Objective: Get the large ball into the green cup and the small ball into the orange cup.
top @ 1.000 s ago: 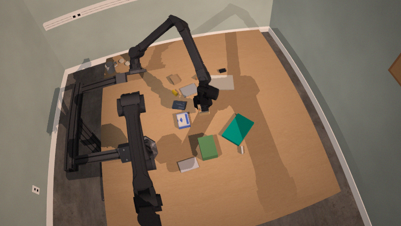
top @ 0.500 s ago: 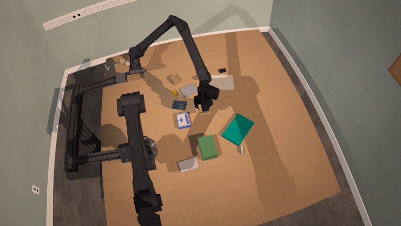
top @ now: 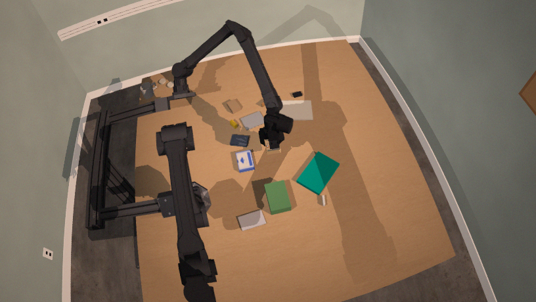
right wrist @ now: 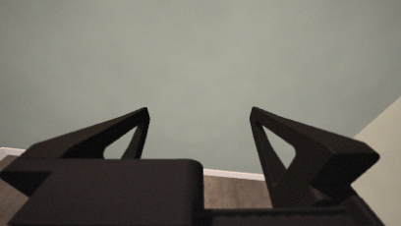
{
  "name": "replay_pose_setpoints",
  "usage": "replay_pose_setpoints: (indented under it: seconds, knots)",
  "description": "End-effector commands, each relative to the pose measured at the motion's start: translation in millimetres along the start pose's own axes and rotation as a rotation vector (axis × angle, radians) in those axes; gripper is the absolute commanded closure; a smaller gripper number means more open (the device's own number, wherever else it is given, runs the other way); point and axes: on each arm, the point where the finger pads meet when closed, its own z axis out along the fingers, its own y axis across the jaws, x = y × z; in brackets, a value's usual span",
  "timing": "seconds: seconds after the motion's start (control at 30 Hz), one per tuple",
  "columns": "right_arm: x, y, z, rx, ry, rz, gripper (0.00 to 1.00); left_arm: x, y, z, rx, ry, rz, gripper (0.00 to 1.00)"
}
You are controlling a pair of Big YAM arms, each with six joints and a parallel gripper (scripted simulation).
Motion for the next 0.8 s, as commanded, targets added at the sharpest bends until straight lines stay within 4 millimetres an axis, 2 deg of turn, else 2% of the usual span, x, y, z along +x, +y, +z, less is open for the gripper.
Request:
replay_pose_setpoints:
  seconds: [0.0, 0.77]
  knots:
    - [-7.9, -1.0, -7.4, 0.002, -0.012, -0.01, 0.0, -10.3, 9.1, -15.2, -0.034, -0.004, 0.001, 0.31]
    - [-7.9, -1.0, -7.4, 0.002, -0.012, -0.01, 0.0, -12.2, 13.1, -16.2, -0.041, -0.008, -0.006, 0.31]
